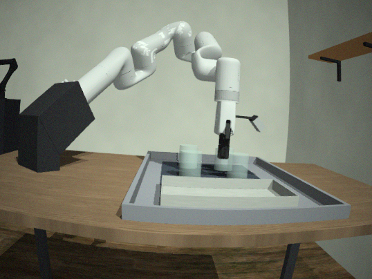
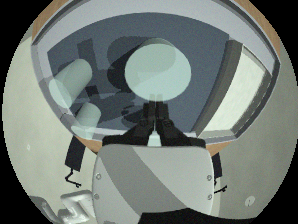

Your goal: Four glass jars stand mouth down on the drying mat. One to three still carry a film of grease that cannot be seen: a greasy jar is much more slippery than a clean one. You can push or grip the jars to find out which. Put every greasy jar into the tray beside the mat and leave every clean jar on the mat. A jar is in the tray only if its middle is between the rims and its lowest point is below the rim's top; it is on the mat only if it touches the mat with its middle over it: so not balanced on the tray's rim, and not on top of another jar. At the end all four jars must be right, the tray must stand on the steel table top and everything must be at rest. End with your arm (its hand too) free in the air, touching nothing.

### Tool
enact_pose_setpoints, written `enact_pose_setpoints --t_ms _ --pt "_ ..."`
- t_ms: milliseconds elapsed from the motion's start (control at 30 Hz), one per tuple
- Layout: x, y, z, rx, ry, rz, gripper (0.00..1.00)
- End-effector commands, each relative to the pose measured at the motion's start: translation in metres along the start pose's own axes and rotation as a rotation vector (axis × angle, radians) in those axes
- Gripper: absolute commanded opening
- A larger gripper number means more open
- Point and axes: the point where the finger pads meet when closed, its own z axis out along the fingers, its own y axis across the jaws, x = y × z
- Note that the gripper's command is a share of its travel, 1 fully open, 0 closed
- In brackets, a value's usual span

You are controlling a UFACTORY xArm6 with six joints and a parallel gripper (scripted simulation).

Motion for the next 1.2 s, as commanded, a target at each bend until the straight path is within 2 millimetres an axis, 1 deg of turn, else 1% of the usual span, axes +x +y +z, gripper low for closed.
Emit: enact_pose_setpoints --t_ms 0,1167 --pt "0.0015 0.0004 -0.0010 -0.002 0.002 -0.001 0.00" --pt "0.0057 0.0004 -0.0034 -0.002 0.002 -0.001 0.00"
